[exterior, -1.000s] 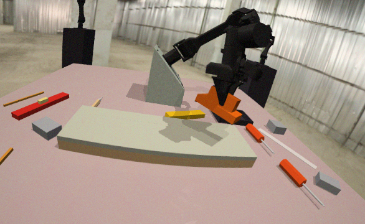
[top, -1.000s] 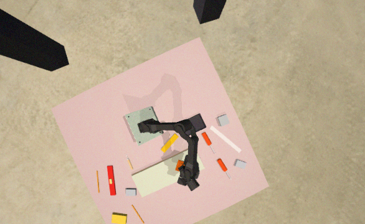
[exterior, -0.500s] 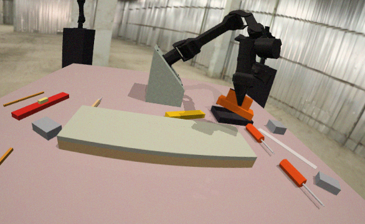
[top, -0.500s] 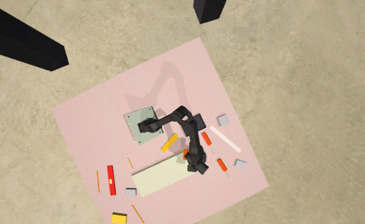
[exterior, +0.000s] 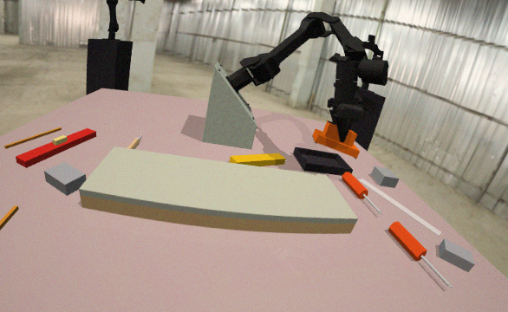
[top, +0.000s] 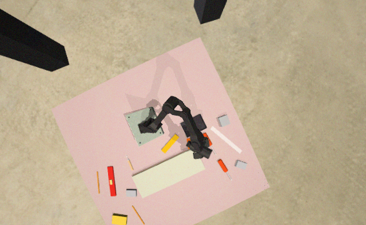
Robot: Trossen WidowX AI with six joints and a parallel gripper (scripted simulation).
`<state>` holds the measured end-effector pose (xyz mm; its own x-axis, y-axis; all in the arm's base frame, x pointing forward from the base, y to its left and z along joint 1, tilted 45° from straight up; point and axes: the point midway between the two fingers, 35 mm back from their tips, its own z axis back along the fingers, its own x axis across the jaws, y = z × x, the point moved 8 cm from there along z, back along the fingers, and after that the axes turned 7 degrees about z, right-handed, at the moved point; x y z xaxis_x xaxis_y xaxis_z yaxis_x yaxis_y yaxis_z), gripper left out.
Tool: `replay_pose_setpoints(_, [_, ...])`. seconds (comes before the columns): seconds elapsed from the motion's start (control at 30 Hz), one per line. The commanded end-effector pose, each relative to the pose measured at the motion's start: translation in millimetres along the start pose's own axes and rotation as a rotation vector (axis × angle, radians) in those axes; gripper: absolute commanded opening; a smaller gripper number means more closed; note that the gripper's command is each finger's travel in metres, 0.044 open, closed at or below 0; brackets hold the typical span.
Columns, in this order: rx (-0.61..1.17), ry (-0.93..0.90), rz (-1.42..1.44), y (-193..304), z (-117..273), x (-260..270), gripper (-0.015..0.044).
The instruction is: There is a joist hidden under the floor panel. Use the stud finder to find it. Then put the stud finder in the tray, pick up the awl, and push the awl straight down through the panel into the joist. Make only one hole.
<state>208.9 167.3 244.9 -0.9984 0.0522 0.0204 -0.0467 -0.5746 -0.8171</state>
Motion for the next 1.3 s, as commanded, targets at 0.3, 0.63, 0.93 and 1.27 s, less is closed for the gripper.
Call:
replay_pose_setpoints(0.3, [-0.087,-0.073,0.181,-12,5,66,0.0])
replay_pose_setpoints(0.63, [-0.134,-0.112,0.265,-12,8,95,0.0])
replay_pose_setpoints(0.93, [-0.129,-0.113,0.266,-10,-6,94,0.0])
replay_pose_setpoints(1.27, [-0.125,-0.115,0.267,-8,-24,93,0.0])
